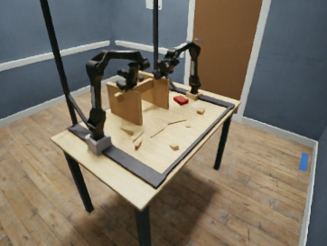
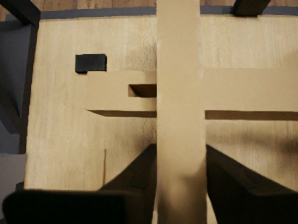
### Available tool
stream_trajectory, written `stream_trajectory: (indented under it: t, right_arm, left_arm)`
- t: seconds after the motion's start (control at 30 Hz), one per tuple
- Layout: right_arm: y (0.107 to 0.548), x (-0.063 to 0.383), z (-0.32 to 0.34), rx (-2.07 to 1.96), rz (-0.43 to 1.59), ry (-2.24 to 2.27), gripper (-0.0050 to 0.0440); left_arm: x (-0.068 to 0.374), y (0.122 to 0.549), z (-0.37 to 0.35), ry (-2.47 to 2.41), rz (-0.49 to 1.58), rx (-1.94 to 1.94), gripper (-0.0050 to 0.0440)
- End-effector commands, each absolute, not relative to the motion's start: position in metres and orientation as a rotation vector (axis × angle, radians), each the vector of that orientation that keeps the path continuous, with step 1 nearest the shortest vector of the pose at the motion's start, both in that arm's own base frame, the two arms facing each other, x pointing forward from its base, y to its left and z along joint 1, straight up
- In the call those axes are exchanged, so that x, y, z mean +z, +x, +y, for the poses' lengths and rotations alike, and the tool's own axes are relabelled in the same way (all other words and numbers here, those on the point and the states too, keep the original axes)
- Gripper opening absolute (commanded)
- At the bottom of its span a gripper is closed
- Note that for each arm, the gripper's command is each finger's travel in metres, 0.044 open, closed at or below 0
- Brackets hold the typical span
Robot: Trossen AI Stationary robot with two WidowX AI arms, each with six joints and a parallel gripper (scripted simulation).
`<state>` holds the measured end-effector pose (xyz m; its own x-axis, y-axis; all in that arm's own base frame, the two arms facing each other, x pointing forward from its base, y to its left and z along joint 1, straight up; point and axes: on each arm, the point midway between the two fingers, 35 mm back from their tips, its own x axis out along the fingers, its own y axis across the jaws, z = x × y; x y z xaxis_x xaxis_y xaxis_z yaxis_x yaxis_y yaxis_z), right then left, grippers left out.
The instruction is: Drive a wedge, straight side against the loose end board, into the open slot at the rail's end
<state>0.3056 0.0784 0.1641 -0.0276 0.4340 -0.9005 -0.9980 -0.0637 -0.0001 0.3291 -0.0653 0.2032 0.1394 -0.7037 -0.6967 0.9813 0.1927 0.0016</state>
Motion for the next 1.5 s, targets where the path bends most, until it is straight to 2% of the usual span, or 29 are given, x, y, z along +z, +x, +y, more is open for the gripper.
stream_trajectory:
  t: [0.0,0.4,0.67,1.47]
  right_arm:
    - [0.304,0.166,0.08,1.446,0.837,-0.915,0.0]
    - [0.304,0.166,0.08,1.446,0.837,-0.915,-0.0005]
    - [0.304,0.166,0.08,1.446,0.837,-0.915,-0.005]
    - [0.305,0.166,0.08,1.443,0.837,-0.914,-0.005]
  left_arm:
    - [0.213,0.329,-0.066,0.555,0.61,-1.29,-0.005]
    - [0.21,0.337,-0.06,0.564,0.617,-1.275,-0.005]
    - [0.211,0.341,-0.057,0.573,0.61,-1.263,-0.005]
    - [0.212,0.35,-0.053,0.583,0.604,-1.252,-0.005]
